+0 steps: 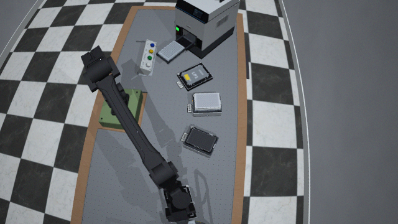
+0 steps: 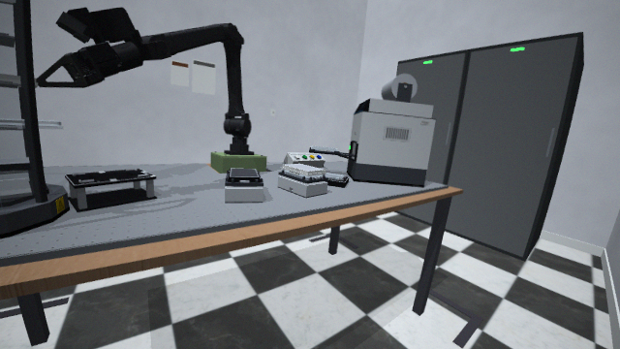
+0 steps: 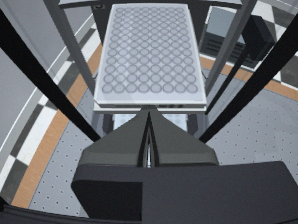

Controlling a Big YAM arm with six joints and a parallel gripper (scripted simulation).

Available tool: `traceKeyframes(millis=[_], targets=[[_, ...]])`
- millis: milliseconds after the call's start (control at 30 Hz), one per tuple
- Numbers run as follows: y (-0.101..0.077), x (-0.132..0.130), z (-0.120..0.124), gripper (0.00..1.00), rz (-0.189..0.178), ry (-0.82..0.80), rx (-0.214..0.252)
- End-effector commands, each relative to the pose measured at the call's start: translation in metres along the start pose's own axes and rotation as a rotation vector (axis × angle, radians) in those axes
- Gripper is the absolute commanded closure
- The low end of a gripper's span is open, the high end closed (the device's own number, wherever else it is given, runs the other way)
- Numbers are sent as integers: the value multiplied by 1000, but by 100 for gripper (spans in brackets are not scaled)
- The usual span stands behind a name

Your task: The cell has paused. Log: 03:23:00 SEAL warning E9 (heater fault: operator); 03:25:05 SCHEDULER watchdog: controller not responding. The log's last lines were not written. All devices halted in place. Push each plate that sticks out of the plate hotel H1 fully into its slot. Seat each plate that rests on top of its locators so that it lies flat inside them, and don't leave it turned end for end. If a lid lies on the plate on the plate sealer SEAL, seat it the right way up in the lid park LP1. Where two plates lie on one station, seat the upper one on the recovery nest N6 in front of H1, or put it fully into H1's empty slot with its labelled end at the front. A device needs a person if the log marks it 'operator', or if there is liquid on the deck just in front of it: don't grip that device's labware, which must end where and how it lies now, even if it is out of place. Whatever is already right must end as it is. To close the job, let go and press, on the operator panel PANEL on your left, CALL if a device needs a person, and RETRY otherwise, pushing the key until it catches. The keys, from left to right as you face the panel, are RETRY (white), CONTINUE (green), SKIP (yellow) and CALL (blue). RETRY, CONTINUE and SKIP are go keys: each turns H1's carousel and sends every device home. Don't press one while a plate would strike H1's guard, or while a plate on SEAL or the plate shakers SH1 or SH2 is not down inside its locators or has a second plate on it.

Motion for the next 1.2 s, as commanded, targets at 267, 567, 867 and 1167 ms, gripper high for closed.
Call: traceKeyframes(millis=[267, 567, 867, 1167], targets=[[12, -5, -30, 100, 6, 6, -27], [15, -5, -31, 100, 6, 6, -27], [19, -5, -34, 100, 5, 5, -27], [19, -5, -34, 100, 5, 6, -27]])
Point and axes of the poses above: the point where the finger pads meet when closed, its own y axis out along the fingers, its own x axis across the jaws, z = x × y, the point moved 5 cm from there along -y, back along the fingers, and after that the axes turned 5 degrees about -y, right-handed, at the moved point
